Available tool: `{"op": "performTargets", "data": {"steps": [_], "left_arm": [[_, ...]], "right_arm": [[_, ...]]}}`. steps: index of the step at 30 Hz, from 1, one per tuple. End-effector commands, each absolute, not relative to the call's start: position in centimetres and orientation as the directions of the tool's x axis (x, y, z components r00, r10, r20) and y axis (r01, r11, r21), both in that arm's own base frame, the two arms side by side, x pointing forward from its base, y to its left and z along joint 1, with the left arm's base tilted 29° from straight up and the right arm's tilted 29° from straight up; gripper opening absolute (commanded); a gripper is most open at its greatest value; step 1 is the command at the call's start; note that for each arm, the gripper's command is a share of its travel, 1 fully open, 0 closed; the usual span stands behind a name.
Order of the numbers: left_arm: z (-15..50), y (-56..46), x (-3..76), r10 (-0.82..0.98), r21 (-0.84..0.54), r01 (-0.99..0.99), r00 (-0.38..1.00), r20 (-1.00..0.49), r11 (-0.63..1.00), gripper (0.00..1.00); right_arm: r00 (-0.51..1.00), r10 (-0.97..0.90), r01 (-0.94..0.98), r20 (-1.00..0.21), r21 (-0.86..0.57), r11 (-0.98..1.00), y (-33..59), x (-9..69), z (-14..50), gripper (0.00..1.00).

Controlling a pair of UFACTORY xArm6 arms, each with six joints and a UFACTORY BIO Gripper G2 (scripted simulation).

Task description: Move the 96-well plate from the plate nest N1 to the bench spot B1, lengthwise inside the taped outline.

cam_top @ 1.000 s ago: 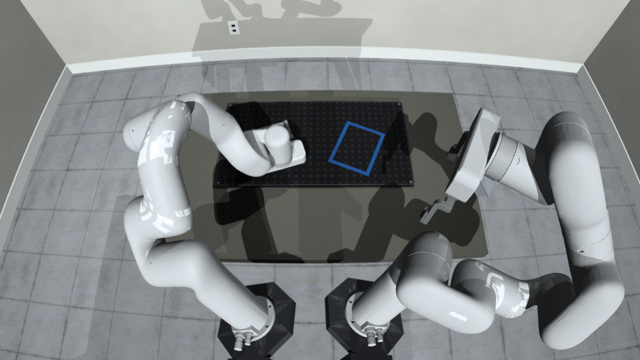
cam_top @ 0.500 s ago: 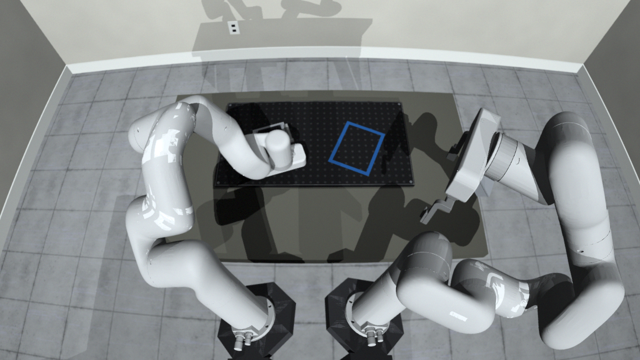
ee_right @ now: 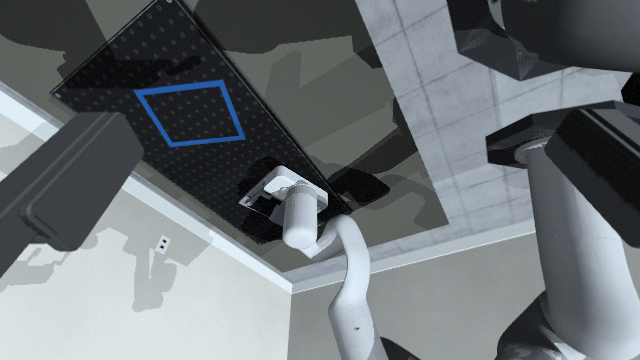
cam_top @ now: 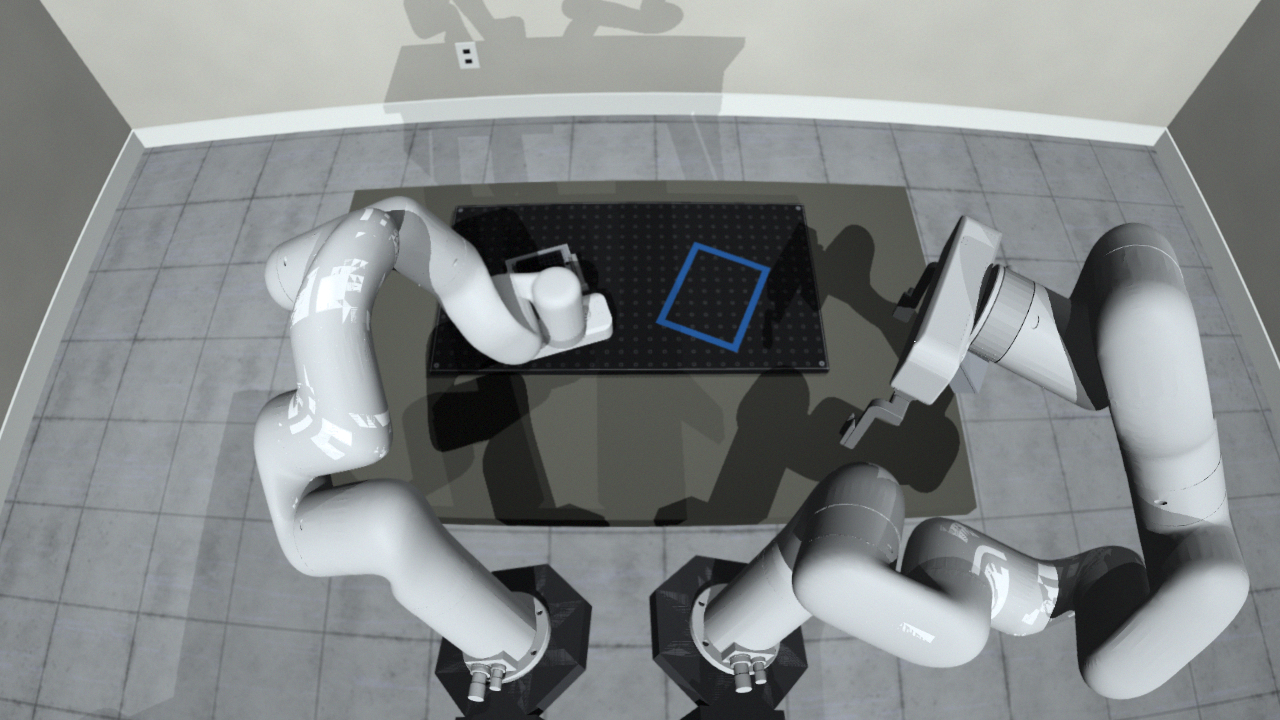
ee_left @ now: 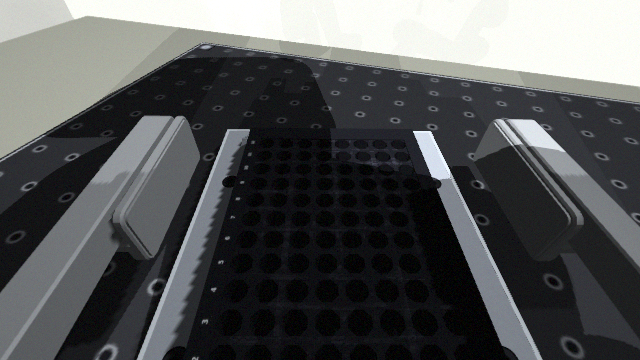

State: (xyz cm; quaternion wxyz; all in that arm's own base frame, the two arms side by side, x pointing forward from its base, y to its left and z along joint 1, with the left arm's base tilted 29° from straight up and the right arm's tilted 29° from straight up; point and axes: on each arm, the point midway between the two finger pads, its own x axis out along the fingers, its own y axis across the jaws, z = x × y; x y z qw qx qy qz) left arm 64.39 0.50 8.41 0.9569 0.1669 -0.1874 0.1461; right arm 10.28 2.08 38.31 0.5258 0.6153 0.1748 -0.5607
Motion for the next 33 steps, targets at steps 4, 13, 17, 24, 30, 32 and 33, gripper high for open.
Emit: {"op": "performTargets", "data": {"steps": [4, 13, 17, 24, 30, 32, 33], "left_arm": [[8.5, 0.4, 64.5, 0.217, 0.263, -0.342, 0.886, 0.410, 0.902, 0.37], [8.2, 0.6, 64.6, 0.217, 0.263, -0.342, 0.886, 0.410, 0.902, 0.37], [8.1, 0.6, 64.6, 0.217, 0.263, -0.342, 0.886, 0.409, 0.902, 0.37], [7.7, 0.8, 64.8, 0.217, 0.263, -0.342, 0.886, 0.409, 0.902, 0.37], [7.3, 1.0, 64.9, 0.217, 0.263, -0.342, 0.886, 0.409, 0.902, 0.37], [7.3, 1.0, 64.9, 0.217, 0.263, -0.342, 0.886, 0.409, 0.902, 0.37], [7.3, 1.0, 64.9, 0.217, 0.263, -0.342, 0.886, 0.409, 0.902, 0.37]], "right_arm": [[0.310, -0.374, 0.804, -0.874, 0.451, -0.386, 2.1, 10.3, 38.3, 1.00], [0.310, -0.374, 0.804, -0.874, 0.451, -0.386, 2.1, 10.3, 38.3, 1.00], [0.310, -0.374, 0.804, -0.874, 0.451, -0.386, 2.1, 10.3, 38.3, 1.00], [0.310, -0.374, 0.804, -0.874, 0.451, -0.386, 2.1, 10.3, 38.3, 1.00], [0.310, -0.374, 0.804, -0.874, 0.451, -0.386, 2.1, 10.3, 38.3, 1.00], [0.310, -0.374, 0.804, -0.874, 0.451, -0.386, 2.1, 10.3, 38.3, 1.00], [0.310, -0.374, 0.804, -0.874, 0.451, -0.386, 2.1, 10.3, 38.3, 1.00]]}}
